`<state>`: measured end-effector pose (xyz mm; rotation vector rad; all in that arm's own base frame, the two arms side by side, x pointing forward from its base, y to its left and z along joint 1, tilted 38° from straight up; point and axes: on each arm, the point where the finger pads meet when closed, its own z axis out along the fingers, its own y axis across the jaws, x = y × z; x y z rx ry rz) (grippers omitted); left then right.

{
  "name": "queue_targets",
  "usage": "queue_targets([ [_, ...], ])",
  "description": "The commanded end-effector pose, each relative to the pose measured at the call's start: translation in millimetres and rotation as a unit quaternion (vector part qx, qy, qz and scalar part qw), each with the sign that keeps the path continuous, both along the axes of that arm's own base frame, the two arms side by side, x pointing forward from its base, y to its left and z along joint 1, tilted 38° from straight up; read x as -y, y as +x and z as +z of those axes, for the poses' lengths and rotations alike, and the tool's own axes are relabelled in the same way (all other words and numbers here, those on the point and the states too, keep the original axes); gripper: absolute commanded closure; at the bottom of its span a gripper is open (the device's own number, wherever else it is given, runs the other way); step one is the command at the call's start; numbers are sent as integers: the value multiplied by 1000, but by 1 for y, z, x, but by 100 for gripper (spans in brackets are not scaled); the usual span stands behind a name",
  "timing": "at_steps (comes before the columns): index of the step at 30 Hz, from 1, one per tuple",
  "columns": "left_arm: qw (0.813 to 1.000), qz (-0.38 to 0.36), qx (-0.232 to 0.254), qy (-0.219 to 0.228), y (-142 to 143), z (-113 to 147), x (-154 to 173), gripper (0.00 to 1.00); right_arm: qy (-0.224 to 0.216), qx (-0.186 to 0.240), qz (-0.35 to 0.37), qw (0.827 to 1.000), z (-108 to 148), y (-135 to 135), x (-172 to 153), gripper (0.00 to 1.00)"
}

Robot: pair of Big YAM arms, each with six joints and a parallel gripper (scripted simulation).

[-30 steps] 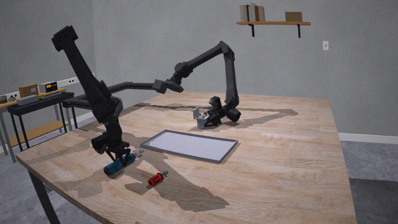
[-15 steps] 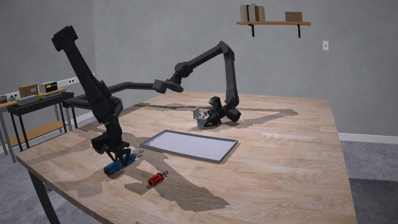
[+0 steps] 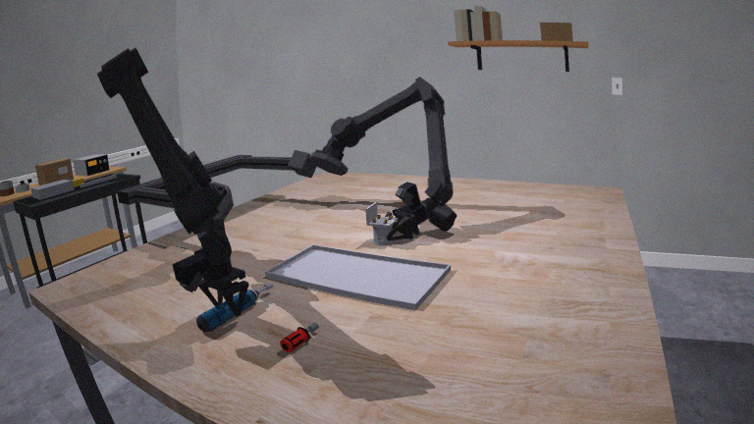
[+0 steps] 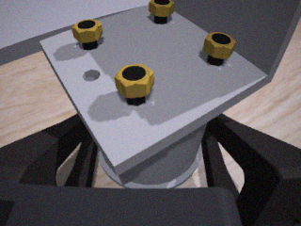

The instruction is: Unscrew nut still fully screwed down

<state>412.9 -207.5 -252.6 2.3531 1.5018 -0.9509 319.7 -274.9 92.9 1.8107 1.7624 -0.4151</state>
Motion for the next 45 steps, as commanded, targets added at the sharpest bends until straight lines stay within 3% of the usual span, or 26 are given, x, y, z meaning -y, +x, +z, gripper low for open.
queue_targets([
  [1, 1000, -17, 4, -1, -5, 2, 16, 41, -5, 7, 3, 1000, 7, 5, 3, 35],
  [18, 1000, -17, 4, -1, -5, 2, 16, 41, -5, 7, 3, 1000, 7, 5, 3, 35],
  [30, 1000, -17, 4, -1, -5, 2, 16, 41, -11, 21, 4, 1000, 40, 9, -14, 35],
  [32, 1000, -17, 4, -1, -5, 2, 16, 41, -5, 8, 2, 1000, 27, 2, -12, 35],
  [35, 1000, -17, 4, -1, -5, 2, 16, 41, -5, 8, 2, 1000, 27, 2, -12, 35],
  [37, 1000, -17, 4, -1, -5, 2, 16, 41, -10, 21, 3, 1000, 44, 8, -16, 35],
  [45, 1000, -17, 4, -1, -5, 2, 16, 41, -10, 22, 3, 1000, 58, 5, -26, 35],
])
